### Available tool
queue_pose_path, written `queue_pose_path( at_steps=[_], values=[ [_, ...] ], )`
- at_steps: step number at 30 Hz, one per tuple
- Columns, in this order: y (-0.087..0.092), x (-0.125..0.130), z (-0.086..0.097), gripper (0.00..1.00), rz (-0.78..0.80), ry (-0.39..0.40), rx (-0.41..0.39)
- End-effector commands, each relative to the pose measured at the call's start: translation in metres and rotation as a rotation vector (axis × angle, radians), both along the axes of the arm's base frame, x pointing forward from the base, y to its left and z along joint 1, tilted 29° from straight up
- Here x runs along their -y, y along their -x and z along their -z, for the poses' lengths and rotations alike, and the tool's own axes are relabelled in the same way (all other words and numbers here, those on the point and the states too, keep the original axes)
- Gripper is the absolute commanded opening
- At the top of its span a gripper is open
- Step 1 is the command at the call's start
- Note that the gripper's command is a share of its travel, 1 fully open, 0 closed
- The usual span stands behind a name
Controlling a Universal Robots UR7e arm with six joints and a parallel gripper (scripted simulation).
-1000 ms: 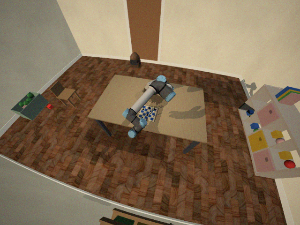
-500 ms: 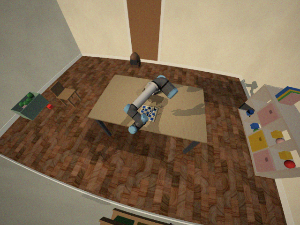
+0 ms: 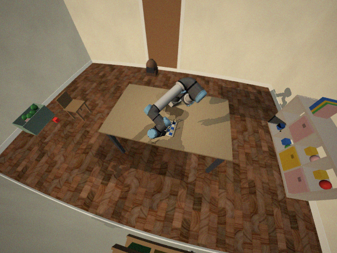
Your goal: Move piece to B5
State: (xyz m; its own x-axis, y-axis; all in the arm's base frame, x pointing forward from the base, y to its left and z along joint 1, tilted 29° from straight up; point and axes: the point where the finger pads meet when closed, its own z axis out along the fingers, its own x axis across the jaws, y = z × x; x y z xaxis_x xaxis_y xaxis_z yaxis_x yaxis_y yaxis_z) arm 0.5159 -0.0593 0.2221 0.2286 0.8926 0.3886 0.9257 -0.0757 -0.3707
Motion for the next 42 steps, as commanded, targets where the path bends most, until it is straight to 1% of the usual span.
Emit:
queue_pose_path(
  at_steps=[1, 5, 7, 11, 22, 24, 34, 42],
  values=[
    [0.017, -0.006, -0.005, 1.00, 0.121, 0.036, 0.078],
    [0.031, -0.012, -0.005, 1.00, 0.213, 0.053, 0.130],
    [0.031, -0.012, -0.005, 1.00, 0.213, 0.053, 0.130],
    [0.045, -0.020, -0.004, 1.00, 0.302, 0.066, 0.181],
    [0.077, -0.042, 0.006, 1.00, 0.502, 0.083, 0.301],
    [0.077, -0.042, 0.006, 1.00, 0.502, 0.083, 0.301],
    [0.093, -0.056, 0.015, 1.00, 0.603, 0.084, 0.366],
    [0.097, -0.059, 0.018, 1.00, 0.627, 0.084, 0.381]
  ],
)
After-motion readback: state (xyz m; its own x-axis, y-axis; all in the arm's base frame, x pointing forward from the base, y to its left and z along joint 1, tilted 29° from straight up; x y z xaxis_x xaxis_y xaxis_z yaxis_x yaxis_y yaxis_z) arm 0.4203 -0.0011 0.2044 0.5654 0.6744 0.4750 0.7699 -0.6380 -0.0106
